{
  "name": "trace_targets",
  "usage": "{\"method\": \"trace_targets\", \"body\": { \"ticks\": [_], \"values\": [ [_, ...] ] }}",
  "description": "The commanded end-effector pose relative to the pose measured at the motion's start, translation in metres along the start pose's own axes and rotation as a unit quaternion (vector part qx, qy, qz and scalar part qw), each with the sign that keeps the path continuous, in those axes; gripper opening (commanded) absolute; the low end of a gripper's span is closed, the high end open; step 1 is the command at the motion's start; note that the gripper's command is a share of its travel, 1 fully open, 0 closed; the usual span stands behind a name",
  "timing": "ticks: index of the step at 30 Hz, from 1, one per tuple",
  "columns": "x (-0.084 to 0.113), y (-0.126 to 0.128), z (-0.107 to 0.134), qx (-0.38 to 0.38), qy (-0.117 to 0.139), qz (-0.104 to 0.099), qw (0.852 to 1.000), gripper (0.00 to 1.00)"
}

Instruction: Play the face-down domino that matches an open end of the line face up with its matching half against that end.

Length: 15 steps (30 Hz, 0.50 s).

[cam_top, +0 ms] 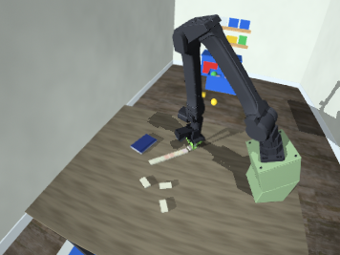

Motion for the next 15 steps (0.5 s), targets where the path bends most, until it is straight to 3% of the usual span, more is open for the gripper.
{"method": "trace_targets", "body": {
  "ticks": [1,15],
  "values": [
    [-0.001,-0.003,-0.003,0.0,-0.003,0.003,1.0,0.21],
    [-0.006,-0.002,-0.017,0.001,-0.002,0.004,1.0,0.21]
  ]
}}
Point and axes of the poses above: the point where the finger pads meet when closed, its own x axis back along the fingers, its own y axis across the jaws, z = x × y, the point moved 7 cm from there along x, back along the fingers, and after that the axes turned 8 degrees about x, right-handed, at the moved point
